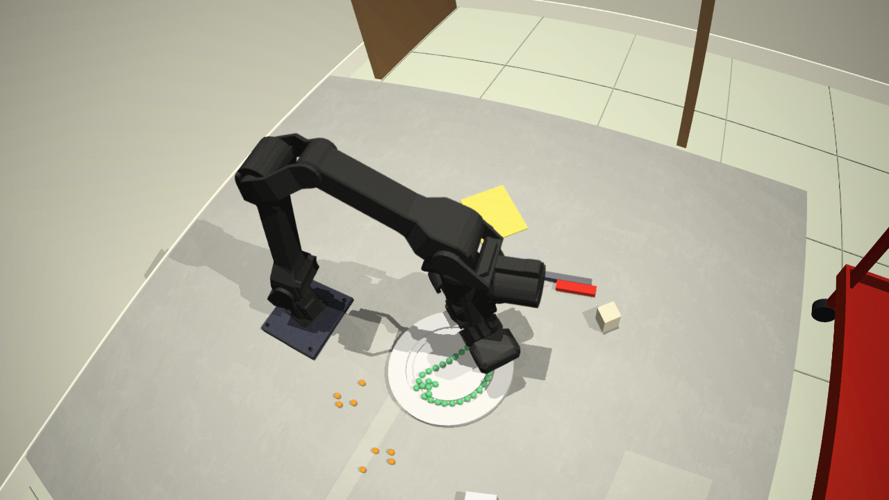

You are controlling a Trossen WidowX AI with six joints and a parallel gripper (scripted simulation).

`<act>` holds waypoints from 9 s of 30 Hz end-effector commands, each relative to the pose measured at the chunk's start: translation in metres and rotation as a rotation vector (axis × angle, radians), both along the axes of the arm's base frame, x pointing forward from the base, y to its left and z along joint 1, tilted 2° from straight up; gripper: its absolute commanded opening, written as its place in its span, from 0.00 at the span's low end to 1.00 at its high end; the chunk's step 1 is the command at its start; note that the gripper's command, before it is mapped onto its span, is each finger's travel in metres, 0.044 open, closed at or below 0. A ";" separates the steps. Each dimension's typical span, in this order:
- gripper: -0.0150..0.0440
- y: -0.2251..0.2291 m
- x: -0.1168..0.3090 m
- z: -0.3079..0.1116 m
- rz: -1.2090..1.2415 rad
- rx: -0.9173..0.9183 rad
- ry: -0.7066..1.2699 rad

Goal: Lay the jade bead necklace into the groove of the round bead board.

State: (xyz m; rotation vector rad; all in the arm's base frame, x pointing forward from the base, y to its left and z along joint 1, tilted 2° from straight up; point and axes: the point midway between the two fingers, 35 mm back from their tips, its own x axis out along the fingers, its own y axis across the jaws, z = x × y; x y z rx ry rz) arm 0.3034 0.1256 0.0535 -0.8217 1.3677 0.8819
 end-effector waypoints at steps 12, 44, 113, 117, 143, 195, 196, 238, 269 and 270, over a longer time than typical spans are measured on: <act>0.48 0.001 0.000 -0.005 0.001 0.001 -0.003; 1.00 0.001 0.000 0.001 -0.006 -0.001 0.001; 0.25 -0.010 -0.002 -0.006 0.099 0.001 -0.007; 0.25 -0.010 -0.002 -0.006 0.099 0.001 -0.007; 0.25 -0.011 -0.002 0.000 0.104 -0.002 -0.004; 1.00 0.002 -0.008 0.000 0.104 -0.001 -0.003; 1.00 0.002 -0.008 0.000 0.104 -0.001 -0.003; 0.46 -0.010 -0.008 0.010 0.195 0.000 -0.013; 0.25 -0.009 -0.008 -0.006 0.194 0.001 -0.010; 0.25 -0.009 -0.008 -0.006 0.194 0.001 -0.010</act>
